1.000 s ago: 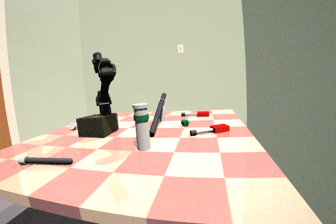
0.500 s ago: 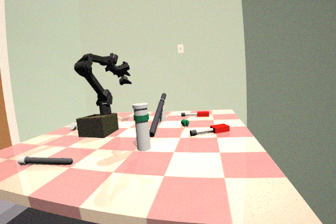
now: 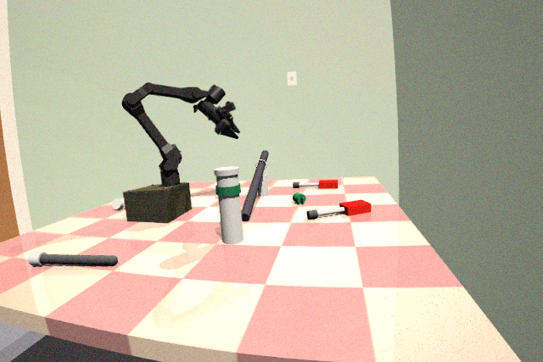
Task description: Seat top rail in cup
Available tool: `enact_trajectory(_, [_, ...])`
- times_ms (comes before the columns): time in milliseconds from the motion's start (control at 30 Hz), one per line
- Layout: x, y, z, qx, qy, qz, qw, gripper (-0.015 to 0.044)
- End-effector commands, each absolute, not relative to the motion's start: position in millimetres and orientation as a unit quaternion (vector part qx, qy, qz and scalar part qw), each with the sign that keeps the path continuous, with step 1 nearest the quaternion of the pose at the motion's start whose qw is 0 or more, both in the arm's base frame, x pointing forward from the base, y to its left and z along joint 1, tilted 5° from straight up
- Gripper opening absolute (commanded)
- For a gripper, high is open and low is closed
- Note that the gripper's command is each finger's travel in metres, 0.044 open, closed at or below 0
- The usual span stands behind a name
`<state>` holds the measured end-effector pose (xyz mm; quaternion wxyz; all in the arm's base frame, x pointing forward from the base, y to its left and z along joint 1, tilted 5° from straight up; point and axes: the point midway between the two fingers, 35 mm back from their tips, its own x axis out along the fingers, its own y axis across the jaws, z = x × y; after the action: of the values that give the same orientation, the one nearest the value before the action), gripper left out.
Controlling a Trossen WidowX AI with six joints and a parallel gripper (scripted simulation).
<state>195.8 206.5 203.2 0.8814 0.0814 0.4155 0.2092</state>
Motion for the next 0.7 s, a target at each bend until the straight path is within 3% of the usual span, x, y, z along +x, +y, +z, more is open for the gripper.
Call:
enact_trajectory(0, [235, 175, 193, 0.049, 0.432, 0.165, 0.885, 0.0440])
enact_trajectory(433, [307, 33, 152, -0.002, 0.507, 0.065, 0.859, 0.0440])
enact_trajectory(667, [309, 24, 150, -0.008, 0.511, 0.066, 0.857, 0.0440])
